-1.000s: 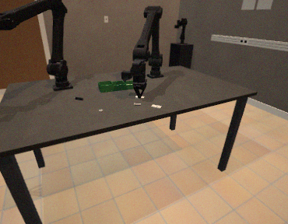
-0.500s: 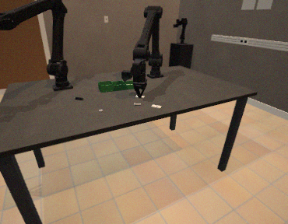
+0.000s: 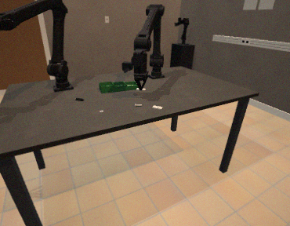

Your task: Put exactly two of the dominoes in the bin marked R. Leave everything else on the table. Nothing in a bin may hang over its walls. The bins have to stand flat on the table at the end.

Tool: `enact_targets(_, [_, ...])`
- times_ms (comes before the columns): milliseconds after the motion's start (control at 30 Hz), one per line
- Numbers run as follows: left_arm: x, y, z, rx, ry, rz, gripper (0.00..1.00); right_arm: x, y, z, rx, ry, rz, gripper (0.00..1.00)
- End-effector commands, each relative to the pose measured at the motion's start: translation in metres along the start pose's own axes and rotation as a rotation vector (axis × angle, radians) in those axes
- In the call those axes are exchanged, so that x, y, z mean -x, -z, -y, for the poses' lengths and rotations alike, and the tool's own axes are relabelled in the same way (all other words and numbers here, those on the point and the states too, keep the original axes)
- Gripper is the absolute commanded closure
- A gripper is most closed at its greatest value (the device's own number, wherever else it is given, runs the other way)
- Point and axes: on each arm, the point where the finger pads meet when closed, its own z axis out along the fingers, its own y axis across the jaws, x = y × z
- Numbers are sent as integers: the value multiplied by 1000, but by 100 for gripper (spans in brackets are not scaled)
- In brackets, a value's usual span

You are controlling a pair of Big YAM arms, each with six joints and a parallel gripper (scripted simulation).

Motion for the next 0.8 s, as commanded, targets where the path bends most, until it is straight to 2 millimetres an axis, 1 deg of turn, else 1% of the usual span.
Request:
enact_targets(0, [-2, 20, -19, 33, -2, 5, 80, -3, -3, 6, -5, -11, -8, 0])
enact_targets(67, [-3, 14, -10, 14, -2, 4, 80, -3, -3, 6, -5, -11, -8, 0])
enact_targets(233, [0, 14, -11, 24, -1, 3, 80, -3, -3, 6, -5, -11, -8, 0])
enact_targets(267, [-3, 18, -10, 21, -2, 4, 80, -3, -3, 6, -5, -11, -8, 0])
enact_targets(300, [0, 14, -11, 24, -1, 3, 80, -3, -3, 6, -5, -11, -8, 0])
enact_targets(333, [0, 14, -10, 24, -1, 3, 80, -3, -3, 6, -5, -11, -8, 0])
enact_targets(367, [-3, 21, -10, 26, -2, 4, 80, -3, -3, 6, -5, -11, -8, 0])
enact_targets(400, [-3, 22, -10, 27, -2, 4, 80, -3, -3, 6, -5, -11, -8, 0])
enact_targets(467, [-3, 22, -10, 27, -2, 4, 80, -3, -3, 6, -5, -11, -8, 0])
enact_targets(500, [0, 15, -10, 24, -1, 3, 80, -3, -3, 6, -5, -11, -8, 0])
enact_targets(633, [0, 15, -10, 24, -1, 3, 80, -3, -3, 6, -5, -11, -8, 0])
enact_targets(667, [-3, 27, -12, 38, -2, 5, 80, -3, -3, 6, -5, -11, -8, 0])
enact_targets(767, [-3, 29, -13, 43, -2, 5, 80, -3, -3, 6, -5, -11, -8, 0])
